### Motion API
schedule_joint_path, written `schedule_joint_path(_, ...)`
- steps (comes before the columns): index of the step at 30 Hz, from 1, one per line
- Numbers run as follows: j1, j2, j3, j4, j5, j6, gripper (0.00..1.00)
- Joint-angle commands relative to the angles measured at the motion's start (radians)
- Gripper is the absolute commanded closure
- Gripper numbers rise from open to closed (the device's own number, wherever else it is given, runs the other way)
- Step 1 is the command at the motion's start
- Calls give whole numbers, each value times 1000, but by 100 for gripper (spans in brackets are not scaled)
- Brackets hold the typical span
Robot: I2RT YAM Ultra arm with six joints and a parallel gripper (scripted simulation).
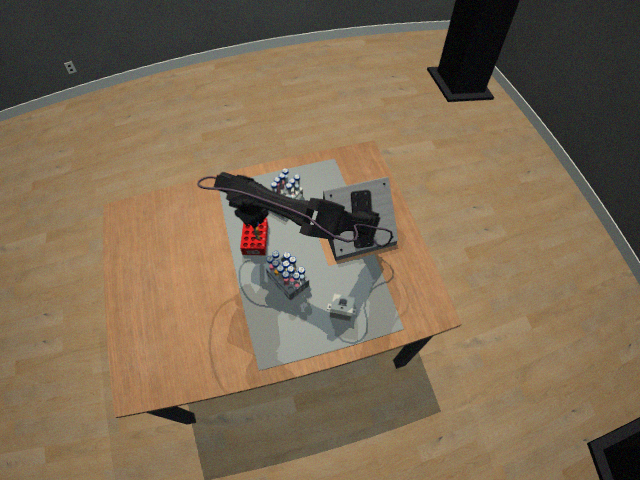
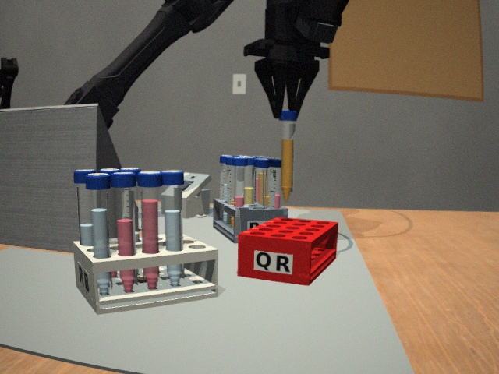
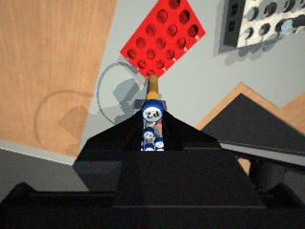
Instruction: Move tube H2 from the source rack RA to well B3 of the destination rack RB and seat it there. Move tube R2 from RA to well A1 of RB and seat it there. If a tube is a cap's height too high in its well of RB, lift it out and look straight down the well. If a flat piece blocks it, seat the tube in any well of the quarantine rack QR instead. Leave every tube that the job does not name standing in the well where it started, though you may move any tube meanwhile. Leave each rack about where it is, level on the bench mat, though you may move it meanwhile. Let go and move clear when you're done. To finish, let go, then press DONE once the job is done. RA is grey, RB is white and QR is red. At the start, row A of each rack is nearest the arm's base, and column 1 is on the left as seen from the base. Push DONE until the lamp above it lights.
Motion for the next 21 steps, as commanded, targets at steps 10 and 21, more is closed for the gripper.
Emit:
schedule_joint_path(10,2,67,123,-47,-16,25,100)
schedule_joint_path(21,11,98,184,-63,-11,27,100)
